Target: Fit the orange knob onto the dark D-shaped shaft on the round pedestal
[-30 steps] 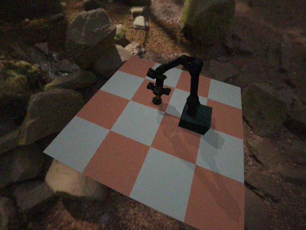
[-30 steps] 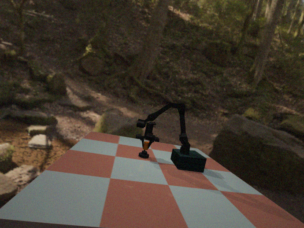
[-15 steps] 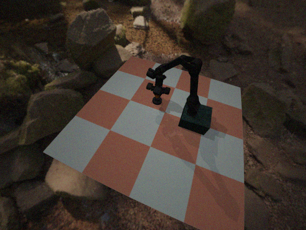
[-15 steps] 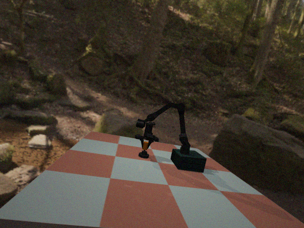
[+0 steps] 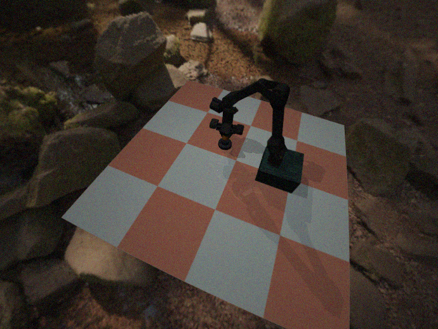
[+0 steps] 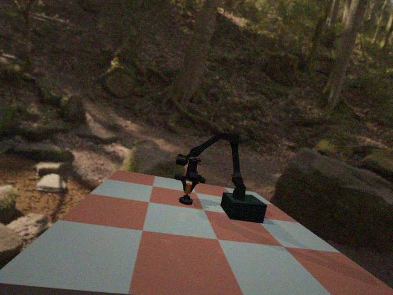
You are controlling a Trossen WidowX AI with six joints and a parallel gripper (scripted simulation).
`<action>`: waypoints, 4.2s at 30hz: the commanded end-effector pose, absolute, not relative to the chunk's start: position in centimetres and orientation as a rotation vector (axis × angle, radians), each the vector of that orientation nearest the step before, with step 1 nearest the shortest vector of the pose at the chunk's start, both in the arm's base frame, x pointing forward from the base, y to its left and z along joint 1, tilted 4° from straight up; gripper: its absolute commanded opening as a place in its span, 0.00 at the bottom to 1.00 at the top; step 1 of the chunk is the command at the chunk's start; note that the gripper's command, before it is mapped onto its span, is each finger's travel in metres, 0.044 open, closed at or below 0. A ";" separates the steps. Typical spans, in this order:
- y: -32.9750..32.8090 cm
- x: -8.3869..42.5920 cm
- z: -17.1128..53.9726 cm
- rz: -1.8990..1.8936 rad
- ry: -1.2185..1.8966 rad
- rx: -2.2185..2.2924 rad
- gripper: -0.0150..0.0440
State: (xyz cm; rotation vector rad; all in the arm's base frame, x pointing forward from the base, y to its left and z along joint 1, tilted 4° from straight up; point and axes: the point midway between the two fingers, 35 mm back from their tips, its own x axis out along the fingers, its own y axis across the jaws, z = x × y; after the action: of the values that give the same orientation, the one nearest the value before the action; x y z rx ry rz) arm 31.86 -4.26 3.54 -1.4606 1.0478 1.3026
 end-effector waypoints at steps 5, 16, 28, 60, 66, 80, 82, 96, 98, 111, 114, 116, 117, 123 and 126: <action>-4.2 31.7 4.0 1.420 0.942 -1.600 0.25; -4.2 31.4 3.3 1.420 0.942 -1.599 0.25; -4.2 31.5 3.3 1.420 0.942 -1.599 0.25; -4.3 32.2 3.5 1.560 0.814 -1.751 0.25; -4.3 32.2 3.7 1.560 0.814 -1.751 0.25; -4.2 31.7 4.0 1.697 0.670 -1.897 0.25; -4.2 31.7 3.9 1.697 0.670 -1.897 0.25; -4.2 31.5 3.4 1.697 0.670 -1.897 0.25; -4.2 31.5 3.3 1.697 0.670 -1.897 0.25; -4.2 31.6 3.7 1.697 0.670 -1.897 0.25; -4.2 31.7 3.8 1.713 0.652 -1.914 0.25; -4.2 31.7 3.9 1.752 0.606 -1.955 0.25; -4.2 31.7 3.9 1.776 0.576 -1.981 0.25; -4.3 32.1 4.0 1.828 0.509 -2.037 0.25; -4.3 32.2 4.0 1.828 0.509 -2.037 0.25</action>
State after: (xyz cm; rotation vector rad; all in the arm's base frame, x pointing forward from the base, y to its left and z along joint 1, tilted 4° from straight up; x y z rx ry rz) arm 31.68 -4.26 3.61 -2.0168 0.5272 1.8318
